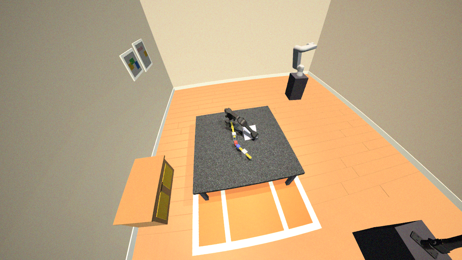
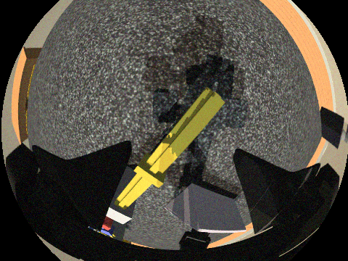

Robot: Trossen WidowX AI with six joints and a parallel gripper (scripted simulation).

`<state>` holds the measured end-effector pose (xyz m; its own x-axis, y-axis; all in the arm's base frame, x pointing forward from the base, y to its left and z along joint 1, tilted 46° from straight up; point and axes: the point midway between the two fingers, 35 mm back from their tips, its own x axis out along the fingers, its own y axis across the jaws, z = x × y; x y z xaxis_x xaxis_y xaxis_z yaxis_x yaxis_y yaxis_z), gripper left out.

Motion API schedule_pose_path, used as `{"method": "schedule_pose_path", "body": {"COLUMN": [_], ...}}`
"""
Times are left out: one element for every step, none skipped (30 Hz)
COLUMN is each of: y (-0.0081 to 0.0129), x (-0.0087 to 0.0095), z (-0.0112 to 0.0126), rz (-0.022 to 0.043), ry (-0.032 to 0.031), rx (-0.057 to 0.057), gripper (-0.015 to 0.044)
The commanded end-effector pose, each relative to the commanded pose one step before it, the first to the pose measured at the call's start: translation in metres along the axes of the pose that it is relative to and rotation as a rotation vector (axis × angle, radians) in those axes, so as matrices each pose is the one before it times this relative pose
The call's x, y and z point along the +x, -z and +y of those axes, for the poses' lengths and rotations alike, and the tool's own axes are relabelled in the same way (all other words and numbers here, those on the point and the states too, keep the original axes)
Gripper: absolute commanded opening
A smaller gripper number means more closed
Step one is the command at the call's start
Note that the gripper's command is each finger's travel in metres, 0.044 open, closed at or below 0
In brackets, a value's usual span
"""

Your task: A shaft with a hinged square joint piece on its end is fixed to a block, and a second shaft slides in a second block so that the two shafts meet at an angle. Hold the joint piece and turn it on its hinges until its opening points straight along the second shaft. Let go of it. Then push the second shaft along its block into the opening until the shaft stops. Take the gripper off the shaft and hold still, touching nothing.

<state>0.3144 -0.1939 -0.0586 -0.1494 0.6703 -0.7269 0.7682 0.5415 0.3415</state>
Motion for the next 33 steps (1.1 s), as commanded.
{"method": "schedule_pose_path", "body": {"y": [-0.00003, -0.00011, -0.00010, -0.00008, -0.00006, -0.00004, -0.00002, 0.00001, 0.00002, 0.00004, 0.00005, 0.00007, 0.00007, 0.00005, 0.00002, 0.00000, 0.00000, 0.00000, 0.00000, 0.00000, 0.00000, -0.00002, -0.00005, -0.00008, -0.00009, -0.00009, -0.00008, -0.00007, -0.00007, -0.00006, -0.00005, -0.00005, -0.00004], "x": [0.01297, 0.00238, 0.00238, 0.00238, 0.00239, 0.00239, 0.00240, 0.00240, 0.00240, 0.00240, 0.00240, 0.00239, 0.00195, 0.00117, 0.00039, 0.00000, 0.00000, 0.00000, 0.00000, 0.00000, 0.00000, 0.00026, 0.00079, 0.00131, 0.00161, 0.00162, 0.00162, 0.00162, 0.00162, 0.00162, 0.00162, 0.00162, 0.00162], "z": [-0.00073, 0.00030, 0.00031, 0.00034, 0.00035, 0.00036, 0.00038, 0.00040, 0.00040, 0.00040, 0.00039, 0.00039, 0.00032, 0.00019, 0.00006, 0.00000, 0.00000, 0.00000, 0.00000, 0.00000, 0.00000, 0.00003, 0.00009, 0.00014, 0.00017, 0.00016, 0.00015, 0.00014, 0.00013, 0.00012, 0.00011, 0.00011, 0.00010], "rz": [0.02286, 0.00336, 0.00319, 0.00305, 0.00291, 0.00274, 0.00260, 0.00245, 0.00224, 0.00202, 0.00180, 0.00158, 0.00112, 0.00060, 0.00019, 0.00000, 0.00000, 0.00000, 0.00000, 0.00000, 0.00000, 0.00002, 0.00006, 0.00011, 0.00013, 0.00014, 0.00014, 0.00014, 0.00014, 0.00015, 0.00015, 0.00015, 0.00015], "ry": [0.02606, 0.00522, 0.00533, 0.00544, 0.00554, 0.00564, 0.00573, 0.00582, 0.00591, 0.00599, 0.00607, 0.00613, 0.00504, 0.00304, 0.00102, 0.00000, 0.00000, 0.00000, 0.00000, 0.00000, 0.00000, -0.00002, -0.00005, -0.00008, -0.00010, -0.00010, -0.00010, -0.00010, -0.00010, -0.00009, -0.00009, -0.00009, -0.00009], "rx": [0.1564, 0.0334, 0.0334, 0.0334, 0.0334, 0.0334, 0.0334, 0.0334, 0.0334, 0.0334, 0.0334, 0.0334, 0.0272, 0.0163, 0.0054, 0.0000, 0.0000, 0.0000, 0.0000, 0.0000, 0.0000, 0.0000, 0.0000, 0.0000, 0.0000, 0.0000, 0.0000, 0.0000, 0.0000, 0.0000, 0.0000, 0.0000, 0.0000], "gripper": [0.0440, 0.0440, 0.0440, 0.0440, 0.0440, 0.0440, 0.0440, 0.0440, 0.0440, 0.0440, 0.0440, 0.0440, 0.0440, 0.0440, 0.0440, 0.0440, 0.0440, 0.0440, 0.0440, 0.0440, 0.0440, 0.0440, 0.0440, 0.0440, 0.0440, 0.0440, 0.0440, 0.0440, 0.0440, 0.0440, 0.0440, 0.0440, 0.0440]}}
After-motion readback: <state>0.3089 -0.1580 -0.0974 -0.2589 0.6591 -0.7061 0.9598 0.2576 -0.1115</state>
